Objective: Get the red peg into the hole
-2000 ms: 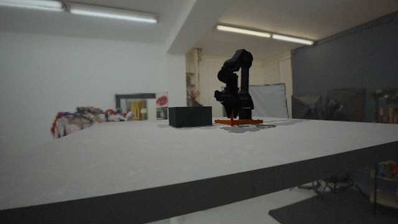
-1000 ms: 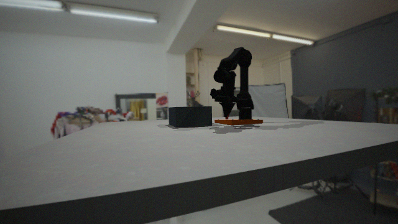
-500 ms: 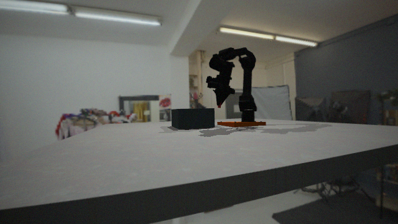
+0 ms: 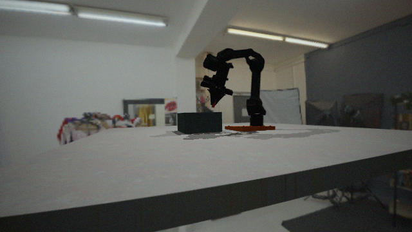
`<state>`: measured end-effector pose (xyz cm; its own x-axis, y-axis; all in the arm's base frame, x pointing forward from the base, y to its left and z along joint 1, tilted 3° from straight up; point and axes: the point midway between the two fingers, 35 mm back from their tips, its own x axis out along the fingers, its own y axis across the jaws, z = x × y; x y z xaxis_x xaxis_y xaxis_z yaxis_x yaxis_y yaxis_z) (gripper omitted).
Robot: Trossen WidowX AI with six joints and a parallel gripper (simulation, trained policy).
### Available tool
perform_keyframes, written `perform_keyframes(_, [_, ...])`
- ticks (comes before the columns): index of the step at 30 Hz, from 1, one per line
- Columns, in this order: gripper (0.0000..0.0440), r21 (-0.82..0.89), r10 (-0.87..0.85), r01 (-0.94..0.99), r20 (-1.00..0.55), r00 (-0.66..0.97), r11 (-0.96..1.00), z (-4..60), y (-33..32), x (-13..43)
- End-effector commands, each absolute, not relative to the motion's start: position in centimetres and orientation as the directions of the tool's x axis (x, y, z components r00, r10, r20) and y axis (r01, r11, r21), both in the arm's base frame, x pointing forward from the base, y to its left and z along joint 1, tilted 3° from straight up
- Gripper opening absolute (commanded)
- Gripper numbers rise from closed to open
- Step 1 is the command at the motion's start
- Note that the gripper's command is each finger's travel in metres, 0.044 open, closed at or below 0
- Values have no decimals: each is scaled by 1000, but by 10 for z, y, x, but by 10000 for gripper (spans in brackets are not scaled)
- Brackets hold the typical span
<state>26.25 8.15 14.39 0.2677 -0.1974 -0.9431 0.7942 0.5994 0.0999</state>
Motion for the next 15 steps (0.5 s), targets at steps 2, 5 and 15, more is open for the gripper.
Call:
perform_keyframes(2, [0,90,-224,806,-938,266,585,140,67,278])
perform_keyframes(5, [0,89,-233,811,-935,269,579,137,56,289])
perform_keyframes(15, [1,67,-235,801,-939,253,594,121,22,316])
